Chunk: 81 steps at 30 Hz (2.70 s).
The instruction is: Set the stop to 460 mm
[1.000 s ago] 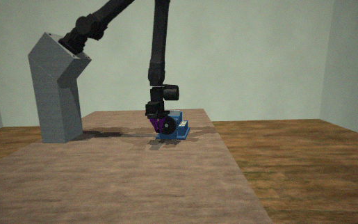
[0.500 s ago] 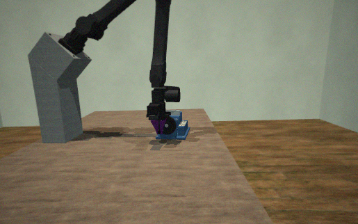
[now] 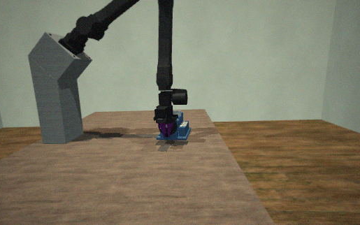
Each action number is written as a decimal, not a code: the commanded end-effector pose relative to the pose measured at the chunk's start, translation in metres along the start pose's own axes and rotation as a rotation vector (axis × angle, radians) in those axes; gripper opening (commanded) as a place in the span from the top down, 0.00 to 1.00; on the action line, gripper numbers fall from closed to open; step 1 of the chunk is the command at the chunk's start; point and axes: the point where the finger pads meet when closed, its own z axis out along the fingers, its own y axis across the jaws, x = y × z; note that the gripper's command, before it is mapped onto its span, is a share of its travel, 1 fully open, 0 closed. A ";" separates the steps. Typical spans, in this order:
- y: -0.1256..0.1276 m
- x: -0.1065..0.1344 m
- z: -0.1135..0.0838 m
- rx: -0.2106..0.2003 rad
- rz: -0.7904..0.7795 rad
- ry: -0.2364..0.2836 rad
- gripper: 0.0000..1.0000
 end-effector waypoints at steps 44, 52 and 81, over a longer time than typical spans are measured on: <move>0.084 0.000 -0.042 -0.050 0.000 -0.002 0.94; 0.069 -0.006 -0.055 -0.017 0.007 -0.008 0.94; 0.022 -0.005 -0.094 -0.016 0.004 -0.008 0.94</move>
